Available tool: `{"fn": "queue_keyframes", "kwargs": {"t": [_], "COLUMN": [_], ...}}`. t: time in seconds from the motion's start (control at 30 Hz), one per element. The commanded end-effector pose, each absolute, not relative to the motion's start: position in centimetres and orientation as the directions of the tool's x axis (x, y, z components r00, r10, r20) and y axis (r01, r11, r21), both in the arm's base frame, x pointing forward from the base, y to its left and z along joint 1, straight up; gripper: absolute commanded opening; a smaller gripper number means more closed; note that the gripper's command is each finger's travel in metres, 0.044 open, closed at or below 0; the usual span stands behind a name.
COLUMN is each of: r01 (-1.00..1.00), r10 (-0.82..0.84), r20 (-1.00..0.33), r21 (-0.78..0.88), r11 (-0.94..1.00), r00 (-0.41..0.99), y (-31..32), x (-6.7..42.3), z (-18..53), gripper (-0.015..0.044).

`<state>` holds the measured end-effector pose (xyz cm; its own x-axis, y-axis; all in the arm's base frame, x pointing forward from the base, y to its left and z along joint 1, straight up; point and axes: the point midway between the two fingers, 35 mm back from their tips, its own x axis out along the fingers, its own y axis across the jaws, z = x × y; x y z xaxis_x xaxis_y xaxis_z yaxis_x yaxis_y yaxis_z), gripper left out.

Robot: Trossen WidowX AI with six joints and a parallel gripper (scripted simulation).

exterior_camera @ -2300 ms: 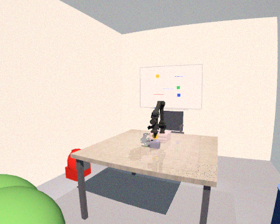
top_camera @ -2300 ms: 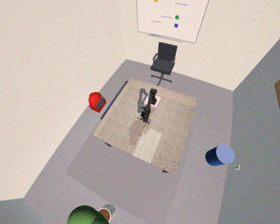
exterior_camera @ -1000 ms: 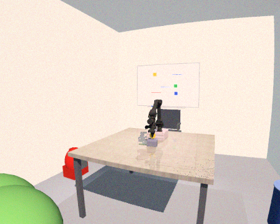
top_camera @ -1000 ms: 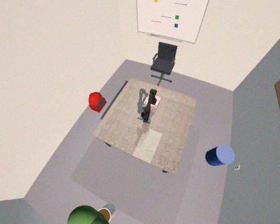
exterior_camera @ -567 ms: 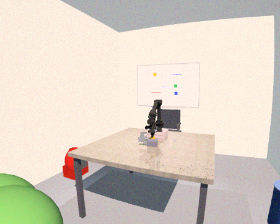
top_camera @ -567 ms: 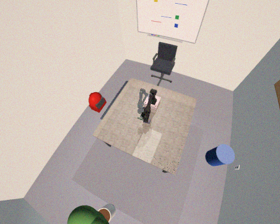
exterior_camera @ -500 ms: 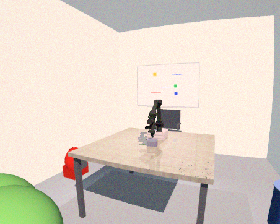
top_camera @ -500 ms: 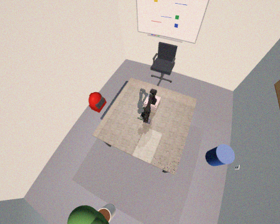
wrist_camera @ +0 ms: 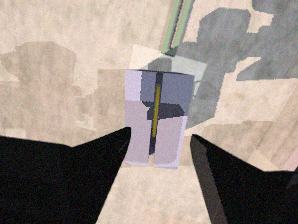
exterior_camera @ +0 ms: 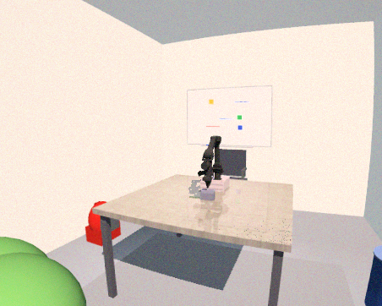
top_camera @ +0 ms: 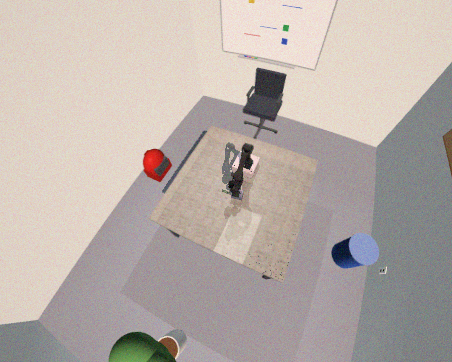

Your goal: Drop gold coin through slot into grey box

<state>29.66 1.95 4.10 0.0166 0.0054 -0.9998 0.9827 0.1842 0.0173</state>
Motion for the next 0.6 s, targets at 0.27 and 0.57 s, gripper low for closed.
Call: {"fn": "queue_keyframes", "kwargs": {"t": [0.27,0.57], "r01": [0.983,0.983], "r10": [0.006,0.006], "r20": [-1.000,-1.000], "r21": [0.025,0.025], "r11": [0.184,0.184], "r00": [0.025,0.025], "y": [1.9,1.9], "x": [29.3,29.3], "z": [9.7,9.7], "gripper": [0.0440,0.0440]}}
